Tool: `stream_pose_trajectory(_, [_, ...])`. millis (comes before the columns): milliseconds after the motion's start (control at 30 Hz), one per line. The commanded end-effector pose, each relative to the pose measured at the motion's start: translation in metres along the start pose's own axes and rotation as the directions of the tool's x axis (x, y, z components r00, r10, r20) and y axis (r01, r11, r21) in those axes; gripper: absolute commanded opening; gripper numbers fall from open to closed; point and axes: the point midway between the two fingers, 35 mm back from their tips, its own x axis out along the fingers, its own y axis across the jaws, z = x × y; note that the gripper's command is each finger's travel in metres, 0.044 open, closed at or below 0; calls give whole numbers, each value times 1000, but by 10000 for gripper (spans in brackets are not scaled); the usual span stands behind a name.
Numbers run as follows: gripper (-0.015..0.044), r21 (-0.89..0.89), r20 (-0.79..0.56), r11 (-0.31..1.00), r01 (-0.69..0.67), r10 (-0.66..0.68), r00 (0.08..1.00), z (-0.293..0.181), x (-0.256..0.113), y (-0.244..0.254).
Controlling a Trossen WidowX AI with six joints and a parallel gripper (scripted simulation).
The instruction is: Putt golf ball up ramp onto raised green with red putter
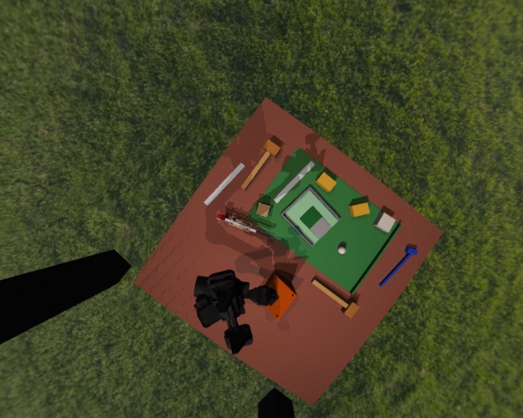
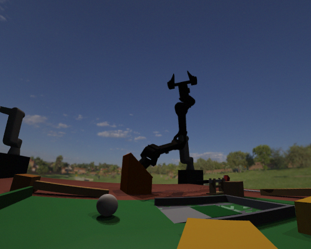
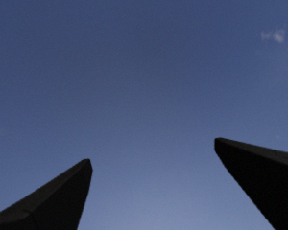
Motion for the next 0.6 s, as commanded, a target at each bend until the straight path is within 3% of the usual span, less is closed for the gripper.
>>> stream_pose_trajectory(0, [440,-111,-207,991,-78,54,977,-61,-10,10])
stream_pose_trajectory(133, [440,-173,-338,971,-166,100,936,-95,-23,21])
stream_pose_trajectory(267, [440,-271,-545,888,-372,177,819,-151,-51,36])
stream_pose_trajectory(400, [440,-279,-729,746,-605,246,639,-203,-93,51])
stream_pose_trajectory(567, [440,-163,-883,508,-846,307,355,-252,-160,66])
